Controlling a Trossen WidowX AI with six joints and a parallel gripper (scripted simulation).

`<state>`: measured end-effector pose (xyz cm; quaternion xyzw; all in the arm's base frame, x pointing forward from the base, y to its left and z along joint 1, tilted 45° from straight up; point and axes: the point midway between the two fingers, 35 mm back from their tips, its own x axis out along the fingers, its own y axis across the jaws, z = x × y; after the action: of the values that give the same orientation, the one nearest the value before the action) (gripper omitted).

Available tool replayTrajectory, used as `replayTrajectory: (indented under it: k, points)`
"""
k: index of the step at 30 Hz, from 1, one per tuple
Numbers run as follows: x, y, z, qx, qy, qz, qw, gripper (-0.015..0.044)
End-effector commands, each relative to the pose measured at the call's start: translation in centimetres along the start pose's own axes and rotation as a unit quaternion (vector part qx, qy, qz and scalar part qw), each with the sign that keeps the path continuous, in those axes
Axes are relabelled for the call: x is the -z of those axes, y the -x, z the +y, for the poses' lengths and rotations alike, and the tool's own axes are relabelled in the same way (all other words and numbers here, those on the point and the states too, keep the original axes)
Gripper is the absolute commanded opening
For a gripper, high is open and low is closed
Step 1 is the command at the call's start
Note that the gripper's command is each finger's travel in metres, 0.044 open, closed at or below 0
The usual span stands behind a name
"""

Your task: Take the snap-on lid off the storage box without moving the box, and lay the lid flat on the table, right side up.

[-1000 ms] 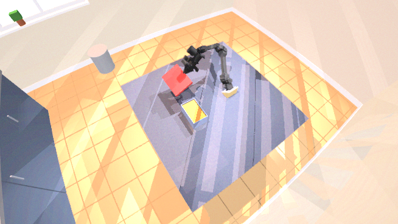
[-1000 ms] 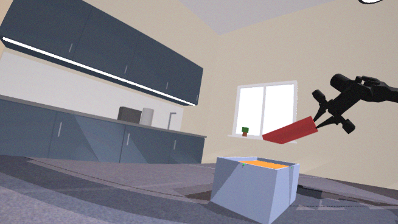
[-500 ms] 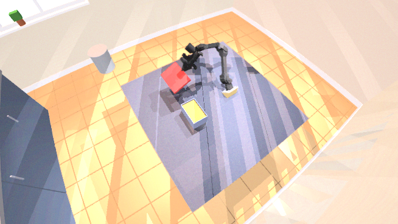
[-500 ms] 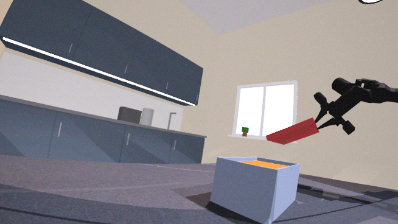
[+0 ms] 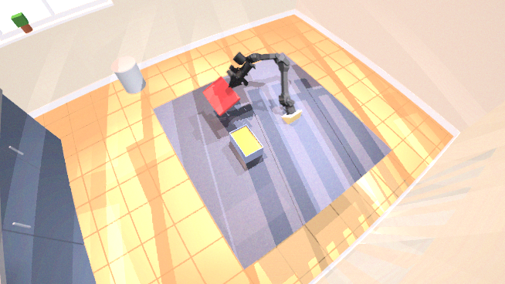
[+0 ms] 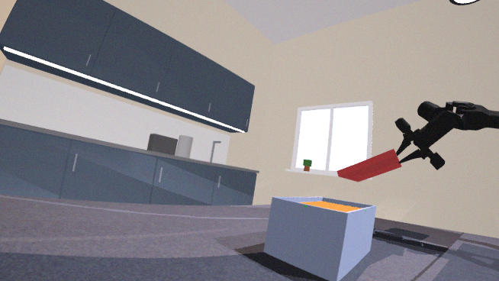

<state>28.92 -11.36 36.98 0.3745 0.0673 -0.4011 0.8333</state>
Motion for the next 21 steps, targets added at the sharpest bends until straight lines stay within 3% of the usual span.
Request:
replayTrajectory:
  k: [1,21]
  points:
    - [0.0,0.1,0.2,-0.008,0.000,0.003,1.000,0.0000]
    - [0.3,-1.2,-1.4,-0.009,0.000,0.002,1.000,0.0000]
